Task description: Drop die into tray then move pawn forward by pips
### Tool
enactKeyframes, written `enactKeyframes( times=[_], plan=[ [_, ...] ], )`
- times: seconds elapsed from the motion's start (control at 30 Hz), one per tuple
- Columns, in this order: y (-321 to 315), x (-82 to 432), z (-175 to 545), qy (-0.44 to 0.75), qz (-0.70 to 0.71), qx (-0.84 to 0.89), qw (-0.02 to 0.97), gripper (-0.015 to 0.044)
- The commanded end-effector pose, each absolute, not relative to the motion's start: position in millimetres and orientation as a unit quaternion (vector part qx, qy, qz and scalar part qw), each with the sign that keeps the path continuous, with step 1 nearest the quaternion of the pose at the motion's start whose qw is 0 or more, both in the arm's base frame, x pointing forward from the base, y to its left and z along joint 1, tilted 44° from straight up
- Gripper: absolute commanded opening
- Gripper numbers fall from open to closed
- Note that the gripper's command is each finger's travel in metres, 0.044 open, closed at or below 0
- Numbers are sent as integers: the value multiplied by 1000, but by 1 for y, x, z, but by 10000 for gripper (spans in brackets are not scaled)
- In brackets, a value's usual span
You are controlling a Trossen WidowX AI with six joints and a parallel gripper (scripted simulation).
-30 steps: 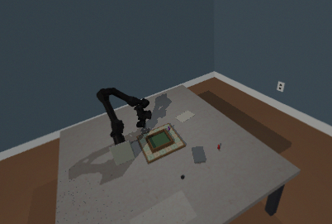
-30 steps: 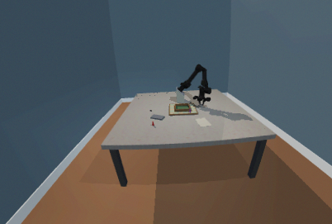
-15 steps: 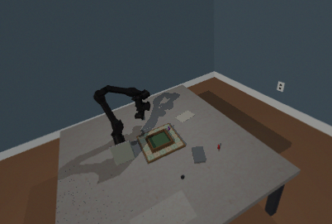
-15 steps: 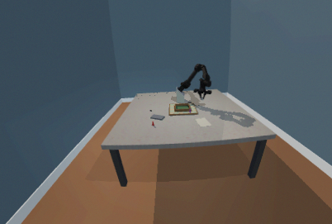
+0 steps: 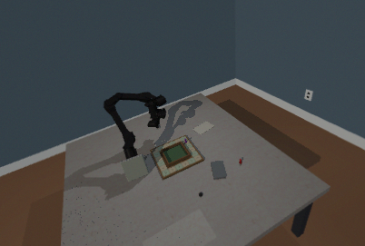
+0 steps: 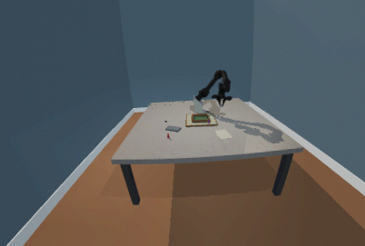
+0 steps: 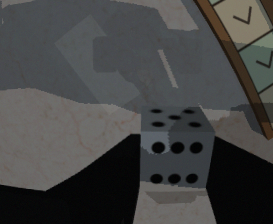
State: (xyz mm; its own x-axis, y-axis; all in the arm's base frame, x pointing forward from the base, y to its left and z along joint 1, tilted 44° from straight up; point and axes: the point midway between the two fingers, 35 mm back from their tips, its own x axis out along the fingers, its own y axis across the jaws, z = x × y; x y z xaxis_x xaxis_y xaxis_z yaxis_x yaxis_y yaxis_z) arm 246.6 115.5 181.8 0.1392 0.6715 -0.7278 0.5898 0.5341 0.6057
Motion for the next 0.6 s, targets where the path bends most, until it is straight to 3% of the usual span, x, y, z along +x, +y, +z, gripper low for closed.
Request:
enactKeyframes(
  times=[0.0,0.57],
  plan=[
    [100,259,161,658,-8,511,553,0],
    [28,284,71,637,-172,627,414,0]
  ],
)
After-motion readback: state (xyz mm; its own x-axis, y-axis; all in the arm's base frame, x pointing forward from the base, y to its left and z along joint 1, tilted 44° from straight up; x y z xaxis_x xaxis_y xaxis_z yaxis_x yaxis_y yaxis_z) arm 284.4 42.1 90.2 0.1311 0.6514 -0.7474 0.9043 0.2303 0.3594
